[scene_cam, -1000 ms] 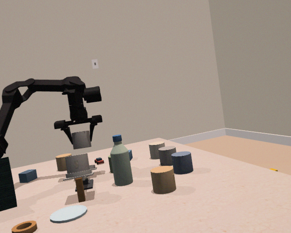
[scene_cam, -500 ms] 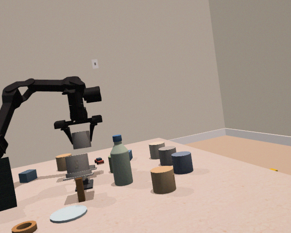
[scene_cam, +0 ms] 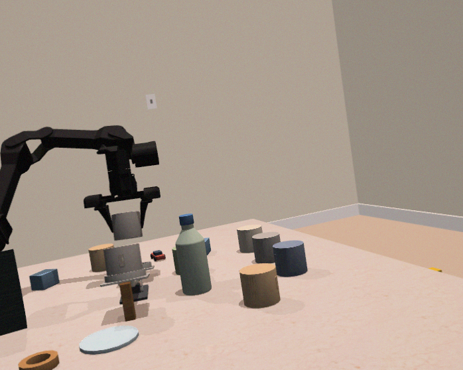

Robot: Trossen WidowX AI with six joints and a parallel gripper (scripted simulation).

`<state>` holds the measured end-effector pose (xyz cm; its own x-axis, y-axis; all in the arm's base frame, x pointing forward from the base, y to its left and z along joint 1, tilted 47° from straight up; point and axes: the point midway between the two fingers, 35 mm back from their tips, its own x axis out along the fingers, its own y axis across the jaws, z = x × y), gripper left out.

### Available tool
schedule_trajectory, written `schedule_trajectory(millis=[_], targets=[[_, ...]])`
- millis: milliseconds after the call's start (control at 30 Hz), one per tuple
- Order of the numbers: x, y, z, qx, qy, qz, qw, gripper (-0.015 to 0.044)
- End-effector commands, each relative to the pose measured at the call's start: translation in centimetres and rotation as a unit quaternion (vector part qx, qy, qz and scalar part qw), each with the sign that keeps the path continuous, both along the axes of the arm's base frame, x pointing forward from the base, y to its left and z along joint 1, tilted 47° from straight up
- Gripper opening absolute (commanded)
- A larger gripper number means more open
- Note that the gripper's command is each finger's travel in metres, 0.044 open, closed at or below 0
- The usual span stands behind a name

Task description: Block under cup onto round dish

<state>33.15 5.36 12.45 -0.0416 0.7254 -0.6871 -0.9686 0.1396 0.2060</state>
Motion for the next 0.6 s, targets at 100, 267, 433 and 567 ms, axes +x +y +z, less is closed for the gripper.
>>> schedule_trajectory(millis=[100,267,433,567], targets=[[-1.4,2.2,1.4,-0.003,-0.006,-0.004,1.000,0.0000],[-2.5,3.7,2.0,-0.004,-0.007,-0.004,1.000,0.0000],[-3.7,5.1,2.5,-0.004,-0.008,-0.005,1.000,0.0000],[-4.7,6.2,2.9,-0.004,-0.008,-0.005,1.000,0.0000]])
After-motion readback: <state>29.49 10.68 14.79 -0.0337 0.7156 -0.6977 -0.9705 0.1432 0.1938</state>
